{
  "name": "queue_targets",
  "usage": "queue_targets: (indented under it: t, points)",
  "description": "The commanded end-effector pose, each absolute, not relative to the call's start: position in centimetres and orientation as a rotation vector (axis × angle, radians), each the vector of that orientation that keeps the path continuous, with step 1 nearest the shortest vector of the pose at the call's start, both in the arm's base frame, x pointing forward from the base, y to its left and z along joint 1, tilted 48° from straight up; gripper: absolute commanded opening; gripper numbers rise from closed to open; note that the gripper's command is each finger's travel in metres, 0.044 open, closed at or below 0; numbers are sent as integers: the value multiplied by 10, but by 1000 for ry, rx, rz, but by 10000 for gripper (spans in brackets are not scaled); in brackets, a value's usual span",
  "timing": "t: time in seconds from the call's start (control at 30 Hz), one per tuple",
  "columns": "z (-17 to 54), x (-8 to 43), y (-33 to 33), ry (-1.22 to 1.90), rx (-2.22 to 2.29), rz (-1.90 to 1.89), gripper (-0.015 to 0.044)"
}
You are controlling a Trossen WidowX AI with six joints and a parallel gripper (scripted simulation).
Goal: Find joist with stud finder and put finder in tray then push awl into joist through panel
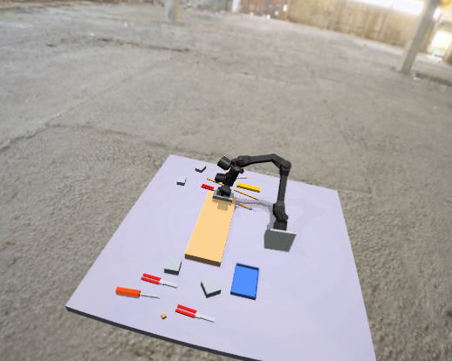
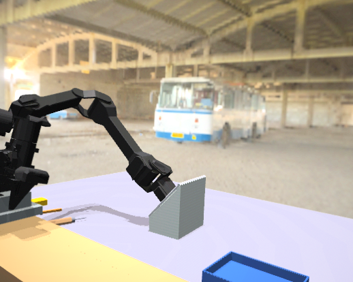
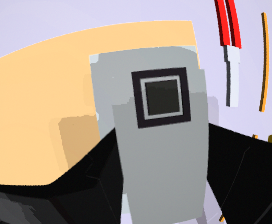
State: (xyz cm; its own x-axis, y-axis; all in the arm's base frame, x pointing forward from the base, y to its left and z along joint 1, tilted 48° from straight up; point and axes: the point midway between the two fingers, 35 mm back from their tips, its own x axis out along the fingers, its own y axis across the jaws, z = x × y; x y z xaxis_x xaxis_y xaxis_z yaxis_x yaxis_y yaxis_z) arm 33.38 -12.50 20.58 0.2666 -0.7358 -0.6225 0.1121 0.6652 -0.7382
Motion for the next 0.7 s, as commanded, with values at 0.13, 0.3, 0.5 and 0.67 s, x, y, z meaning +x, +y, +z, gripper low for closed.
queue_targets:
  t: [0.13, 0.3, 0.5, 0.67]
  points:
    - [200, 334, -130, 1168, -642, -621, 0]
    - [195, 334, -136, 1167, -642, -622, 0]
    - [189, 333, -143, 1167, -643, -622, 0]
    - [188, 333, -142, 1167, -643, -622, 0]
